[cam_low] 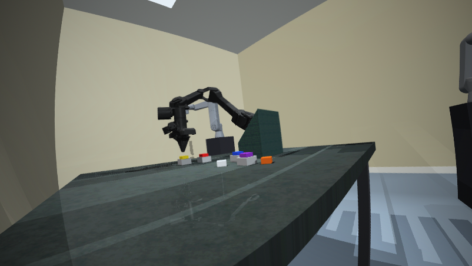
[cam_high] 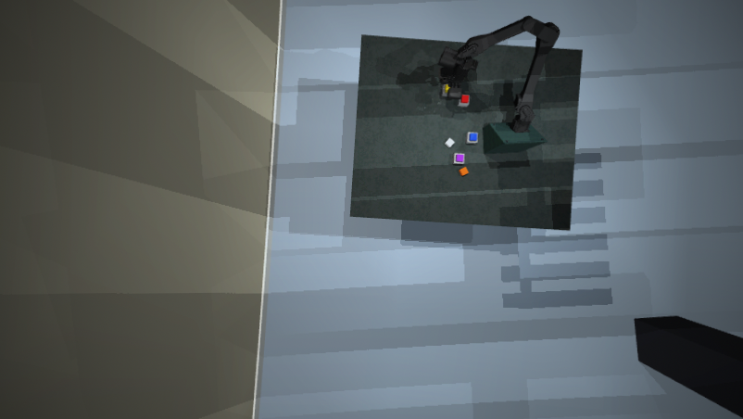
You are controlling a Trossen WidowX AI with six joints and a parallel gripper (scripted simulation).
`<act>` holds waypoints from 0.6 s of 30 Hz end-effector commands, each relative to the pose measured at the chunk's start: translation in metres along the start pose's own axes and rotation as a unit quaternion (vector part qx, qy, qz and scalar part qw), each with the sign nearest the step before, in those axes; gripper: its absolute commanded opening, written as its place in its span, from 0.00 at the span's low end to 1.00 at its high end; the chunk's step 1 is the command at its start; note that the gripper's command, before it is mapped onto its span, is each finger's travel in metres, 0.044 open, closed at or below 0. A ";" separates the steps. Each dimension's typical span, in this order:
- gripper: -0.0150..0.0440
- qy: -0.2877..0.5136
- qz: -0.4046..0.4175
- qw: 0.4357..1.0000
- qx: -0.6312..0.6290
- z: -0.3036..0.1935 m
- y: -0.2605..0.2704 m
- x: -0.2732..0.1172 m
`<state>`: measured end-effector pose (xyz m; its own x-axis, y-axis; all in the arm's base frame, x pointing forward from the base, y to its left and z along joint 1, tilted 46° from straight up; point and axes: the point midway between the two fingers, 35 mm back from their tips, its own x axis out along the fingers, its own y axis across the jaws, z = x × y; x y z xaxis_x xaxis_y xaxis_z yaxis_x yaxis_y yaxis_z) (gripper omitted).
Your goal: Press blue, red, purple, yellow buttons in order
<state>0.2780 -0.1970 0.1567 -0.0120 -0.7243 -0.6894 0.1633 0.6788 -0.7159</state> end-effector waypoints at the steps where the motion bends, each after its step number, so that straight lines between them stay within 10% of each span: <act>1: 0.29 0.001 0.002 1.000 -0.004 0.000 0.002 0.008; 18: 0.29 0.001 0.001 1.000 -0.004 -0.001 0.002 0.025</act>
<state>0.2772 -0.2138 0.1407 -0.0127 -0.7262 -0.6873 0.1625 0.6768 -0.7180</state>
